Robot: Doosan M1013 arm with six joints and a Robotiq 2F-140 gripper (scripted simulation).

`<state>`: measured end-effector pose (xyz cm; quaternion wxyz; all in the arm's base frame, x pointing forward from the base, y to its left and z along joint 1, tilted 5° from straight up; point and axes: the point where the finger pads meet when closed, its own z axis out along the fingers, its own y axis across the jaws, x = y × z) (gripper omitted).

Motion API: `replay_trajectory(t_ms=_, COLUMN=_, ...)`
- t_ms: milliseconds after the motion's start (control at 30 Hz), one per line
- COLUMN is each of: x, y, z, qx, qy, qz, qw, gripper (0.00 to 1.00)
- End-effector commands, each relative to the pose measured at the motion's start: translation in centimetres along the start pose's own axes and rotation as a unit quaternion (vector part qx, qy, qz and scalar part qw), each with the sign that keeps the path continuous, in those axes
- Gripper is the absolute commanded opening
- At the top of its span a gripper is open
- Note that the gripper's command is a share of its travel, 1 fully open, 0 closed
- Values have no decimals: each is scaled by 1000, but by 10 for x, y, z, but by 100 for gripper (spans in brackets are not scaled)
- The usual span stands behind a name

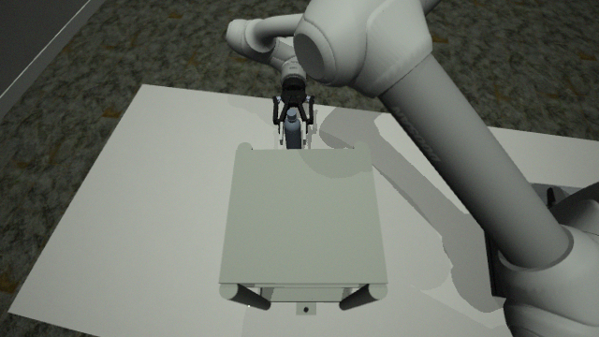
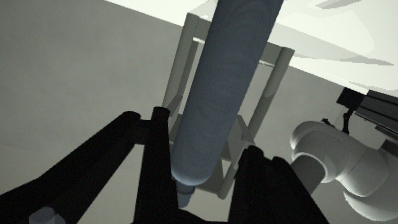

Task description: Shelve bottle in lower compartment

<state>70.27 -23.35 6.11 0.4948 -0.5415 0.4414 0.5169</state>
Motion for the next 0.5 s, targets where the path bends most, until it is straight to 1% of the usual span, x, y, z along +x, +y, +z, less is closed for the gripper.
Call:
replay_trajectory(t_ms=0, x=3, y=0, z=0, qx=0, qy=0, qz=0, qw=1000, gripper=40)
replay_trajectory(t_ms=467, x=7, y=0, z=0, qx=0, qy=0, qz=0, qw=1000, gripper=40)
